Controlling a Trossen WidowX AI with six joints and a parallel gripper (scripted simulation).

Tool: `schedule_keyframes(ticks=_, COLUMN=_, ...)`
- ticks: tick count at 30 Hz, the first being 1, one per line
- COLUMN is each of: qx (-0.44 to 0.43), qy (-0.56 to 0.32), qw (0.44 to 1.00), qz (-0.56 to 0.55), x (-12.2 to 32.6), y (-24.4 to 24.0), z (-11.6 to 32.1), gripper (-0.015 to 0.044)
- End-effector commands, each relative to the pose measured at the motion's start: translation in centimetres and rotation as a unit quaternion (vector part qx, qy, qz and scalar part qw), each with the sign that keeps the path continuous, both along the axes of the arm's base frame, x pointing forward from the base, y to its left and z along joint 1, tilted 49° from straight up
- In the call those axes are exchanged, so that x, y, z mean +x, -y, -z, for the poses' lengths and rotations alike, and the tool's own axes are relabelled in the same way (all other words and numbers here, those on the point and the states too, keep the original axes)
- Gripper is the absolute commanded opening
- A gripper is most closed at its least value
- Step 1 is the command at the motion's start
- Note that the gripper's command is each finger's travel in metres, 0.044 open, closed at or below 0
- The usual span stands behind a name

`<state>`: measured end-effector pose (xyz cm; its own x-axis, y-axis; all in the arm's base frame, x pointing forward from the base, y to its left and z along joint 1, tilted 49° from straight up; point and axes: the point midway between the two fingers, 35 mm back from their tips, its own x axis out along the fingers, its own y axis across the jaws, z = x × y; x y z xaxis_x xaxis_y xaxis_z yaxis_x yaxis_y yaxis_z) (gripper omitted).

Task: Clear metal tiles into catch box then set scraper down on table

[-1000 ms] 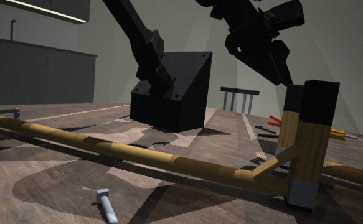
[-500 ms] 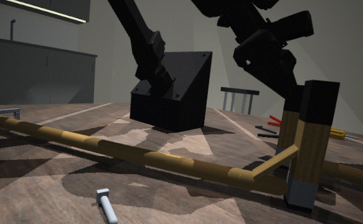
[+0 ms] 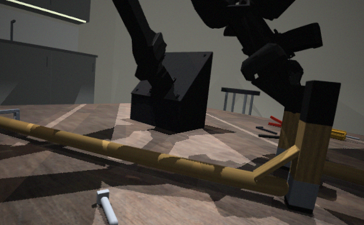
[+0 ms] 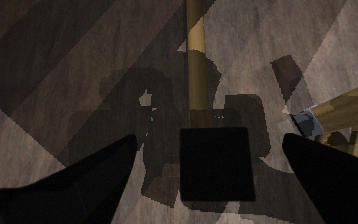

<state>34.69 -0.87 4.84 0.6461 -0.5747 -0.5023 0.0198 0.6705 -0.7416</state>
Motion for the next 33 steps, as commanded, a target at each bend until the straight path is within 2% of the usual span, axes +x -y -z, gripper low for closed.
schedule_keyframes(ticks=1, qx=-0.002, qy=-0.007, qw=1.000, qz=-0.003, x=0.32, y=0.48, z=0.73, gripper=0.0440)
schedule_keyframes(ticks=10, qx=-0.004, qy=-0.005, qw=1.000, qz=-0.003, x=0.89, y=1.26, z=1.20, gripper=0.0440)
schedule_keyframes(ticks=22, qx=-0.003, qy=0.001, qw=1.000, qz=0.000, x=0.82, y=1.12, z=0.70, gripper=0.0125)
schedule_keyframes(ticks=30, qx=-0.003, qy=0.001, qw=1.000, qz=0.000, x=0.82, y=1.12, z=0.70, gripper=0.0072)
schedule_keyframes(ticks=33, qx=-0.004, qy=0.001, qw=1.000, qz=0.000, x=0.82, y=1.08, z=0.70, gripper=0.0000)
